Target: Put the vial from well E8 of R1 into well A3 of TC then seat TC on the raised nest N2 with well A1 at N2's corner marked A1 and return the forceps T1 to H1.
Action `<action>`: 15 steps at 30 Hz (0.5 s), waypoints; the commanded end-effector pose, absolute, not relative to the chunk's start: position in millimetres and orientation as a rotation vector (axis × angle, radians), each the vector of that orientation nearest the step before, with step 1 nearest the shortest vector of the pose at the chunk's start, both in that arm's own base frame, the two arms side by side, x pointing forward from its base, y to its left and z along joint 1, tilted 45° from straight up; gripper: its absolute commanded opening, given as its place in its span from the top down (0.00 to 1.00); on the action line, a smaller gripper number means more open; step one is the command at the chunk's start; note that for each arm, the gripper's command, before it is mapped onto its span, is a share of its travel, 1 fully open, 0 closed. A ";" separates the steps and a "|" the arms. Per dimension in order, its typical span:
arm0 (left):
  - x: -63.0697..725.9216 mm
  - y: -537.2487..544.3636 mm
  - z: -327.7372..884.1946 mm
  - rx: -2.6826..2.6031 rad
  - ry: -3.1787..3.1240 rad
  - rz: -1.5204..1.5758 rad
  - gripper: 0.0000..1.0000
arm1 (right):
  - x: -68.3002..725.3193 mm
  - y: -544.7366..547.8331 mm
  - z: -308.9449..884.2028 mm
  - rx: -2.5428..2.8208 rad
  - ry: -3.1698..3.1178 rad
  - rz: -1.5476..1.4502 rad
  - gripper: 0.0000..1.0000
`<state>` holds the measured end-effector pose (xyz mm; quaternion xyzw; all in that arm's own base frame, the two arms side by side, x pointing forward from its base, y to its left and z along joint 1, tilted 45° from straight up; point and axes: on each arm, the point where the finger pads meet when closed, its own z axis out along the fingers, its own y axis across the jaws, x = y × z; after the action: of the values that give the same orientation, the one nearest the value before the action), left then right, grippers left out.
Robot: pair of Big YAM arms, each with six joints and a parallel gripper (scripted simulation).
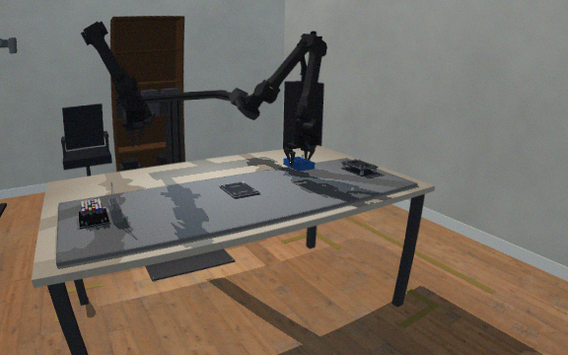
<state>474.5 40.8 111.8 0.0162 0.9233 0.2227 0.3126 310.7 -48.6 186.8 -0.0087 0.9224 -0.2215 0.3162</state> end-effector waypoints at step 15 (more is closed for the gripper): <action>470.9 69.1 138.8 0.045 2.417 0.600 1.00 | 315.0 -47.7 198.0 -0.006 2.409 -0.575 0.76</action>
<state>471.7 61.5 121.1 0.0156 0.9234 0.2233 0.3118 310.7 -48.6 186.8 -0.0087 0.9224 -0.2215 0.3162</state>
